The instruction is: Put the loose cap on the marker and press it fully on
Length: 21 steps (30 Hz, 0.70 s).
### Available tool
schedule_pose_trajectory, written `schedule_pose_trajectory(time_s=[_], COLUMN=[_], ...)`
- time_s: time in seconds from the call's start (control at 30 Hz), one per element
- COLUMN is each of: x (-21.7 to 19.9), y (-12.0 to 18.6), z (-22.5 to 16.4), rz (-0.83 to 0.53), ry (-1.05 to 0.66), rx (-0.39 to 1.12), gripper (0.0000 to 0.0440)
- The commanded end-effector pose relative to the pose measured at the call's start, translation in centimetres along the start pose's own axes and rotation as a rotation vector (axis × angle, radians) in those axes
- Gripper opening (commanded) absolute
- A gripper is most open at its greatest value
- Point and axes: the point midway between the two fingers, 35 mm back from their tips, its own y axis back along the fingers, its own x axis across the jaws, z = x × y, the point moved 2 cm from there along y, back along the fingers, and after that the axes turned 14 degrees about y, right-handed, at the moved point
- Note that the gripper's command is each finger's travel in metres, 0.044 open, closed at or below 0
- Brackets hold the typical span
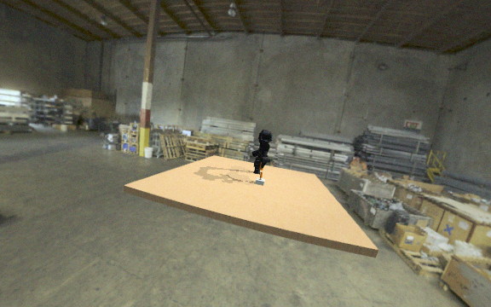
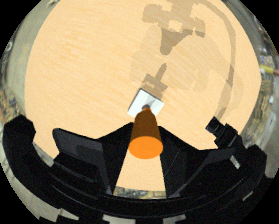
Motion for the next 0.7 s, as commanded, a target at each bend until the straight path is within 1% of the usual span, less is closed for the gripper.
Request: schedule_pose_trajectory(time_s=[0.0,0.2,0.67], x=[-0.4,-0.7,-0.8], y=[-0.2,-0.4,-2.6], z=[-0.6,-1.3,-1.5], rz=[-0.013,-0.02,-0.04], ry=[0.002,0.014,0.03], rx=[0.01,0.014,0.022], gripper=[0.0043,0.0028,0.0006])
